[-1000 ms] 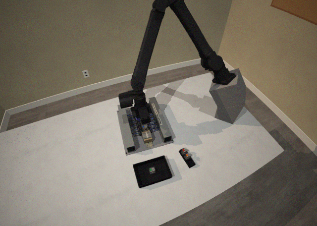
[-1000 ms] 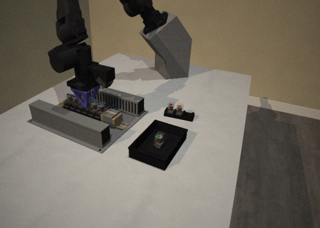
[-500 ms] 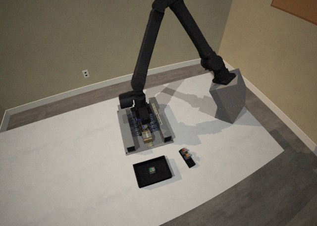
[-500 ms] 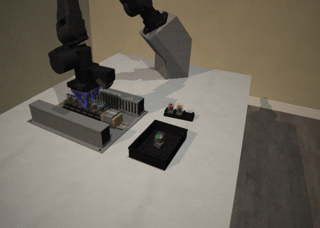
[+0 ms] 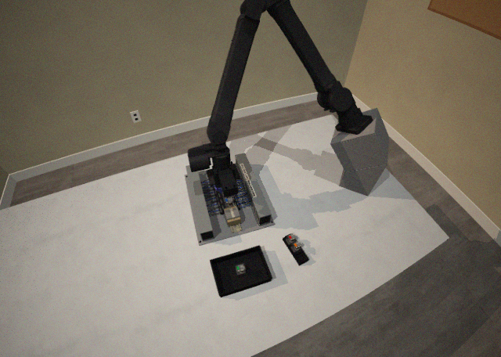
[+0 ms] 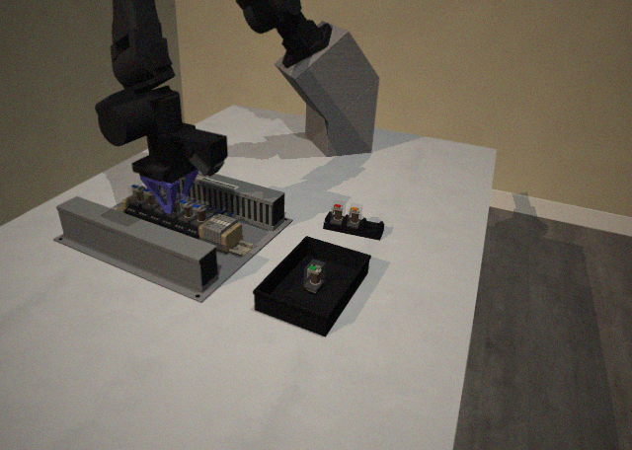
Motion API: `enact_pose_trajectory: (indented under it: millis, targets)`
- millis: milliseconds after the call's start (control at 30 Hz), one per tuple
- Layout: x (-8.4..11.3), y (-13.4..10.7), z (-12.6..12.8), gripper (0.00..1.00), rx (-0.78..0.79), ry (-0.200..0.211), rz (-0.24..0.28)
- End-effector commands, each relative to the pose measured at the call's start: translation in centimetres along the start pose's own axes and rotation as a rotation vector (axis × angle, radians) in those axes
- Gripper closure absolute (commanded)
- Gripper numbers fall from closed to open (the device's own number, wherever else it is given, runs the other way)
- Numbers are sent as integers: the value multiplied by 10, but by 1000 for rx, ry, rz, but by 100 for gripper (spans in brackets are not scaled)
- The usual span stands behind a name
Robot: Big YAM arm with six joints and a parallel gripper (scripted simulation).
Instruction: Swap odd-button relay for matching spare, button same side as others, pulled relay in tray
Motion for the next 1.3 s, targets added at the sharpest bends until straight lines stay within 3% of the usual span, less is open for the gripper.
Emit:
enact_pose_trajectory:
  millis: [0,400,1033,1067,1267]
  targets:
    - [-13,-5,-14,100,-26,-25,7]
    - [7,-1,-15,100,-27,-32,2]
    - [14,0,-16,100,-25,-38,-1]
    - [14,-1,-16,41,-25,-38,-1]
    - [14,-1,-16,41,-22,-39,-1]
Point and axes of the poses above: the point where the finger pads meet when closed, its own x axis back along the fingers, its own z axis across the jaws, y = z × x, the point moved 8 cm from there along x, back along the fingers, and after that the axes turned 3 degrees about x, right-handed, at the moved point
